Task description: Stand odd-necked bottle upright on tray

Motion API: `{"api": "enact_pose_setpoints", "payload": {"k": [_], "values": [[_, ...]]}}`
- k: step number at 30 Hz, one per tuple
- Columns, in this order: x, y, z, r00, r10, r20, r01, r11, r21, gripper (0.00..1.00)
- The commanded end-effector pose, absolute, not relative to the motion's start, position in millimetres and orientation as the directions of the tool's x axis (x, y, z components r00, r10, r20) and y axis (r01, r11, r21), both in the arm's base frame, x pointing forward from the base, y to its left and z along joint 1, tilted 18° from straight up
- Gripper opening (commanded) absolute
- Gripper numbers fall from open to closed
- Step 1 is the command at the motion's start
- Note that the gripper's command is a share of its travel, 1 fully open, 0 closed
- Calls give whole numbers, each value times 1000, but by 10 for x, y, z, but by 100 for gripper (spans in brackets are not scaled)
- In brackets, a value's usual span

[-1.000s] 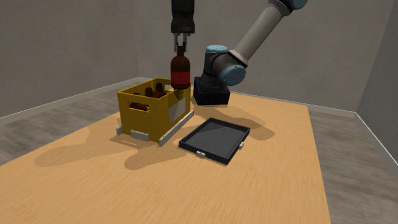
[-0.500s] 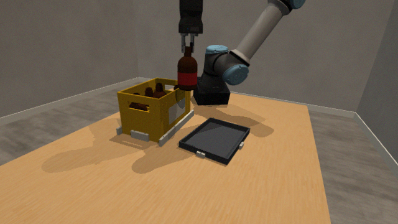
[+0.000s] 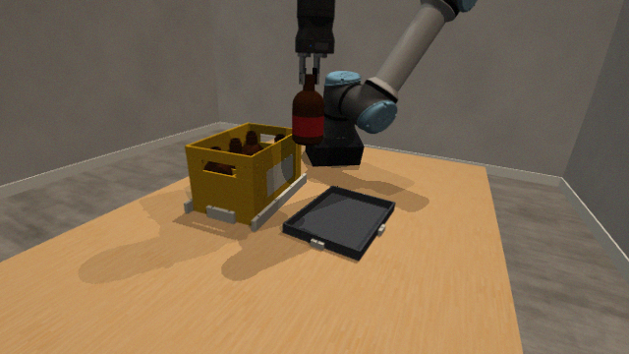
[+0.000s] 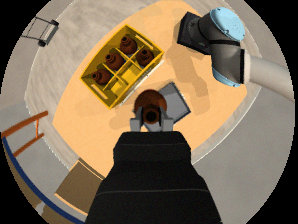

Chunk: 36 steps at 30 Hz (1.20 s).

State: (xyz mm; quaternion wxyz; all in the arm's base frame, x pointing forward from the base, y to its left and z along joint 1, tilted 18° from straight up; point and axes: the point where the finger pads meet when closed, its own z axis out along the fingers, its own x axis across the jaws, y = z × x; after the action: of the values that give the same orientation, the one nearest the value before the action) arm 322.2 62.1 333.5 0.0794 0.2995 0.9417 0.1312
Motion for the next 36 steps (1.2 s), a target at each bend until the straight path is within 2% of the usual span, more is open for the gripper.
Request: {"api": "enact_pose_setpoints", "payload": {"k": [1,36], "values": [[3216,721,3357,-808,585,-72,544,786,294,0],[3160,1318,3468,-808,585,-72,544,786,294,0]]}}
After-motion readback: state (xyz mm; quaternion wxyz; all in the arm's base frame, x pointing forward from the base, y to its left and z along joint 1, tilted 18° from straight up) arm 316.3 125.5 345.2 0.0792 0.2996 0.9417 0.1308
